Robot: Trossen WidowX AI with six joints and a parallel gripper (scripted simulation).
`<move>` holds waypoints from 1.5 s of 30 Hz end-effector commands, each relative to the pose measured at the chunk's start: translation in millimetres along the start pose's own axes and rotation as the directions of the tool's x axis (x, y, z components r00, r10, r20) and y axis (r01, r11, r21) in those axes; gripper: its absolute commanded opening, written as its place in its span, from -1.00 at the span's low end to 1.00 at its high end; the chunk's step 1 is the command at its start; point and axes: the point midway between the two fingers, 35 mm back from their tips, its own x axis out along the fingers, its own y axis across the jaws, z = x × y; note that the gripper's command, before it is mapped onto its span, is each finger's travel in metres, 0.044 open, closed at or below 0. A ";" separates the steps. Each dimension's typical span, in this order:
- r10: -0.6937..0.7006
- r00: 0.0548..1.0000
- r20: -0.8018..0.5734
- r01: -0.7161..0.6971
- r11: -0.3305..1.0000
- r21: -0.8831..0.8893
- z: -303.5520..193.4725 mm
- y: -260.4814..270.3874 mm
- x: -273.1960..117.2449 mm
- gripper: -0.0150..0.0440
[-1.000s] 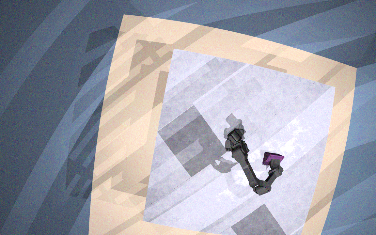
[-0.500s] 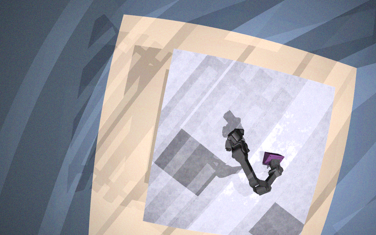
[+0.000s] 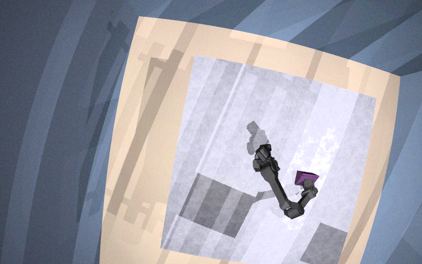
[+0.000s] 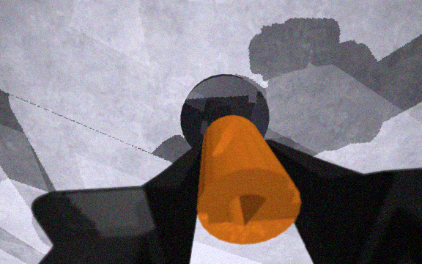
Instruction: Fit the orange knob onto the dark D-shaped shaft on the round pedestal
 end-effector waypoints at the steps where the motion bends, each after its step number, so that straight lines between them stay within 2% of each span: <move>1: 0.000 1.000 0.000 0.000 1.000 -0.016 0.1 0.5 1.2 -0.49; 33: 0.000 1.000 0.000 0.000 1.000 -0.016 0.0 0.6 -2.2 -0.49; 40: 0.000 1.000 0.000 0.000 0.977 -0.213 -0.8 0.4 -1.3 -0.49; 45: 0.000 1.000 0.000 0.000 0.975 -0.223 -1.4 0.8 0.8 -0.49</move>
